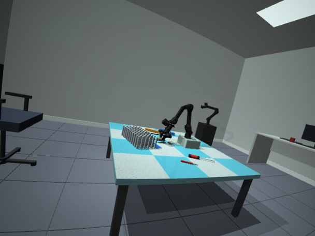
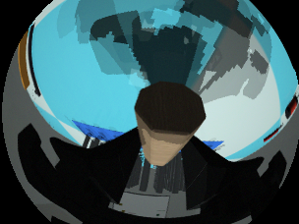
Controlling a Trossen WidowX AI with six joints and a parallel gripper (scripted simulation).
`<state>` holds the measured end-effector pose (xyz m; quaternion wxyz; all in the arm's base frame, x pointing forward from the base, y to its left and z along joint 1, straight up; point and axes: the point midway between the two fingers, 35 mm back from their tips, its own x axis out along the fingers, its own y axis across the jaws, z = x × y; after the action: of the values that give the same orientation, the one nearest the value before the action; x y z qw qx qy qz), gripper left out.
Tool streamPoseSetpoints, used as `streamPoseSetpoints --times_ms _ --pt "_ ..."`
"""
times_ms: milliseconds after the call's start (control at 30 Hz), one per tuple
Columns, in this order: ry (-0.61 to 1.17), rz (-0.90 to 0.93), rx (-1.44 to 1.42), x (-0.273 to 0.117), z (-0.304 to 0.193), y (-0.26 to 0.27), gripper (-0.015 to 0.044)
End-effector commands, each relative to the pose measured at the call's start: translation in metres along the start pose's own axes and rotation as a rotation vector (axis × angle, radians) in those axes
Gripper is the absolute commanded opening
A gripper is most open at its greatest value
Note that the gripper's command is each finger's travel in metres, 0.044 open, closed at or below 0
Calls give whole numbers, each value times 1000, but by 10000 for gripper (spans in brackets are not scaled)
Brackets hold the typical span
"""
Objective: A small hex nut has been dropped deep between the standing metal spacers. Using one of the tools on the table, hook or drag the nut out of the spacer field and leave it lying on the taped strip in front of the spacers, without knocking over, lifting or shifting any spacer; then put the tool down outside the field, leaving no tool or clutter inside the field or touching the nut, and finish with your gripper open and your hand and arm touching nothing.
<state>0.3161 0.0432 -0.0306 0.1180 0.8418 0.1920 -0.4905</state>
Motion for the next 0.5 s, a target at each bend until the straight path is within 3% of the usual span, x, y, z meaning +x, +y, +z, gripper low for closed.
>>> streamPoseSetpoints --times_ms 0,467 --pt "5 4 3 1 -4 1 0" --pt "6 4 4 5 -13 1 0"
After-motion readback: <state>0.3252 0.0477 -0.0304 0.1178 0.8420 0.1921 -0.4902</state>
